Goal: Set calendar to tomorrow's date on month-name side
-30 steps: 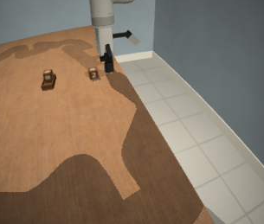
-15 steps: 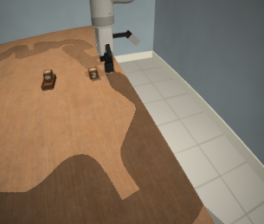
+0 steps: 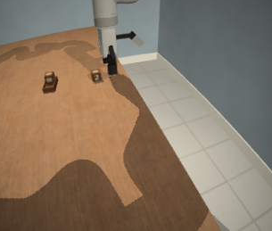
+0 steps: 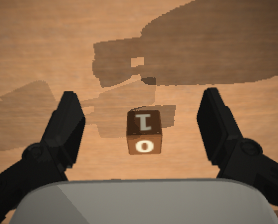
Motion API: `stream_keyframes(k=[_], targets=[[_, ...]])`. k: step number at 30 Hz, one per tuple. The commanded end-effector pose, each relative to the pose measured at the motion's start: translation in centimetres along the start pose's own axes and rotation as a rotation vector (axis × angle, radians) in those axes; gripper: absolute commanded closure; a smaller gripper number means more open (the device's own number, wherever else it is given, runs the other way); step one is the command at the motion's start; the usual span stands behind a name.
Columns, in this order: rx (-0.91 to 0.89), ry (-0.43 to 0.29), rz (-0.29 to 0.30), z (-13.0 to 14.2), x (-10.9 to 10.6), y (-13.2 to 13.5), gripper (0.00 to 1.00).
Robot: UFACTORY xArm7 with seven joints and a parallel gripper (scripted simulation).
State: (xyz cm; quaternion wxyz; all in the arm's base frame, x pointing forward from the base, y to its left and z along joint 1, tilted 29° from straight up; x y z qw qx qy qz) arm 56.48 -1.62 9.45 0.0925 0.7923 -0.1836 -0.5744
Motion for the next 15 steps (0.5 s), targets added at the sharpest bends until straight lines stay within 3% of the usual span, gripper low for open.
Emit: stream_keyframes(k=[1,9,15], targets=[[0.0,0.003,-0.002,-0.1,-0.2,-0.1,0.0],[0.0,0.003,-0.002,-0.1,-0.5,-0.1,0.0],[0.0,0.003,-0.002,-0.1,-2.6,-0.1,0.0]])
Point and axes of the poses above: the point where the finger pads meet when closed, its own x axis out along the fingers, its own y axis across the jaws, z = x × y, the point moved 5 cm from there along -x, back along the fingers, and after that the axes turned 5 degrees about x, right-handed, at the moved point
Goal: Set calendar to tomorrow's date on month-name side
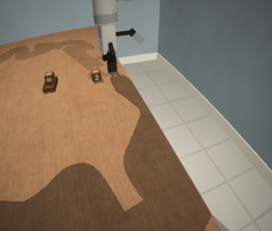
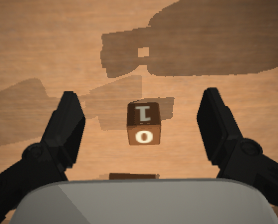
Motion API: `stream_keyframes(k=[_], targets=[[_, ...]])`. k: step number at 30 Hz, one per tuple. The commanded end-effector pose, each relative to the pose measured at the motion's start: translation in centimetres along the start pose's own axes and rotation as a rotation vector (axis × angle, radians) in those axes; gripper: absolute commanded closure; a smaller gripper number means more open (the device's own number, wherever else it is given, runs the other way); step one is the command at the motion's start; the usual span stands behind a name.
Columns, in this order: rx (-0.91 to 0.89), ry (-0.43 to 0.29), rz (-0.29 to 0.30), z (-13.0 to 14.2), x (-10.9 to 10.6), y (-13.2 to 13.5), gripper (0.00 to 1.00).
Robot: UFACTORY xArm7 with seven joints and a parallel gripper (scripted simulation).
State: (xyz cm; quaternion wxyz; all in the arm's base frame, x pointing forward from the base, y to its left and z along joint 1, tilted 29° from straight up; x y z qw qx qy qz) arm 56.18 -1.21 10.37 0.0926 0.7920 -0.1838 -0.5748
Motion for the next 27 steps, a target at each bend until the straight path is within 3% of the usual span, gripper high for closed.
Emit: stream_keyframes(k=[1,12,27], targets=[[0.0,0.004,-0.002,-0.1,-2.0,-0.1,0.0],[0.0,0.004,-0.002,-0.1,-5.0,-0.1,0.0],[0.001,0.004,-0.002,-0.1,-5.1,-0.1,0.0]])
Point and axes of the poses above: the point where the finger pads meet when closed, its own x axis out along the fingers, its own y axis across the jaws, z = x × y, the point moved 5 cm from there along -x, back along the fingers, and after that the axes turned 5 degrees about x, right-handed, at the moved point
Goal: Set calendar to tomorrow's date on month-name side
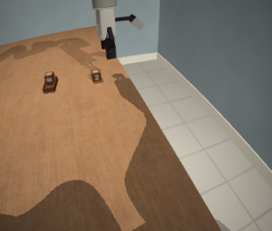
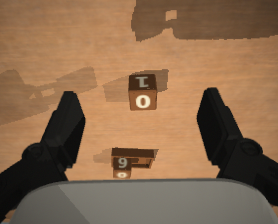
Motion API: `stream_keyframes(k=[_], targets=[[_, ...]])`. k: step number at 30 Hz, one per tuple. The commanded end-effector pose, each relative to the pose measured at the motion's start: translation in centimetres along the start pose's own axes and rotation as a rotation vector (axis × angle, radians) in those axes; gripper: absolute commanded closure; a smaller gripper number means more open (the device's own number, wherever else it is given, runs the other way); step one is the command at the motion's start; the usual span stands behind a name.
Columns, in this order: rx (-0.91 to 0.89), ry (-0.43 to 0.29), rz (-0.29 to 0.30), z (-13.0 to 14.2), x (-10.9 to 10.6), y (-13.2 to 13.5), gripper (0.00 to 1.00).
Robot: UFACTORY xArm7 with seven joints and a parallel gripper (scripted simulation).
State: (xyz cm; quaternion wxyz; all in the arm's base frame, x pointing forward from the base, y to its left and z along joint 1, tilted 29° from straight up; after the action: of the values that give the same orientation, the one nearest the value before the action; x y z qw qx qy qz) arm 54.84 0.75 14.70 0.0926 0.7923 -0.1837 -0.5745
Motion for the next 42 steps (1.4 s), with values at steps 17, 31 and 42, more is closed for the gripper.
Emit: stream_keyframes(k=[17,31,42], targets=[[0.467,-0.011,0.005,2.0,-0.1,-0.2,0.0],[0.892,-0.012,0.009,3.5,-0.2,0.0,0.0],[1.239,-0.006,0.006,4.5,-0.5,0.4,0.0]])
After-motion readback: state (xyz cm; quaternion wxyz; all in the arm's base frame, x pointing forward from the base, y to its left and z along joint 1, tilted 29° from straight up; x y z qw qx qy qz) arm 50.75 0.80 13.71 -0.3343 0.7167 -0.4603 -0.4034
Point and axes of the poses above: the point where the finger pads meet when closed, its own x axis out along the fingers, its own y axis across the jaws, z = x × y, the point moved 5 cm from there along -x, back along the fingers, and after that the axes turned 5 degrees about x, right-handed, at the moved point
